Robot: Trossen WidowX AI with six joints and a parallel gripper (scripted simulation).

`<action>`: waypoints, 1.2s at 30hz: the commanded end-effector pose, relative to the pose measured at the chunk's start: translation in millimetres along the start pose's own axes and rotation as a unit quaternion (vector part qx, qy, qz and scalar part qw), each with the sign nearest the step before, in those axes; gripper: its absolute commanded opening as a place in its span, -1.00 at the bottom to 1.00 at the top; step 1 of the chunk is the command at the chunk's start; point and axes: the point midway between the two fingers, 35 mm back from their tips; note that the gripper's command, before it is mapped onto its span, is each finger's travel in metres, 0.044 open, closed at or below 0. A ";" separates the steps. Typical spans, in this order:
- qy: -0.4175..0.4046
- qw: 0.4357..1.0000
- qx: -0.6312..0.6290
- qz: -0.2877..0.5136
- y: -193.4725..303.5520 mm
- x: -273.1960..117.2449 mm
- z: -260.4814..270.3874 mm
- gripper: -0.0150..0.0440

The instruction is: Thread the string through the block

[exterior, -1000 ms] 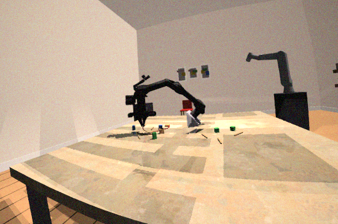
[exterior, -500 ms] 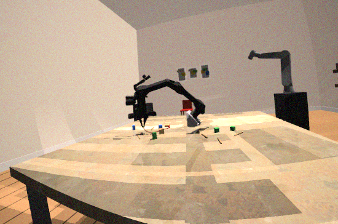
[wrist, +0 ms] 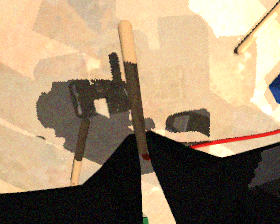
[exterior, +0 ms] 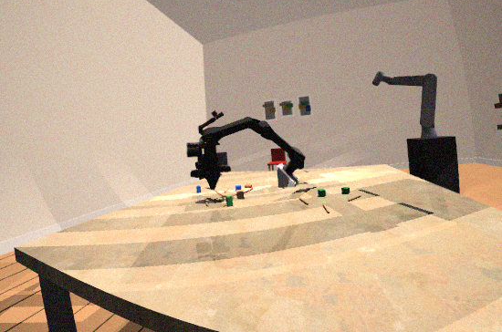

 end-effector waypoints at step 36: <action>-0.001 0.825 -0.565 0.000 8.4 9.2 0.9 -0.49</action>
Point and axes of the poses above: the point midway between the two fingers, 35 mm back from their tips, its own x axis out along the fingers, its own z axis across the jaws, y = z × x
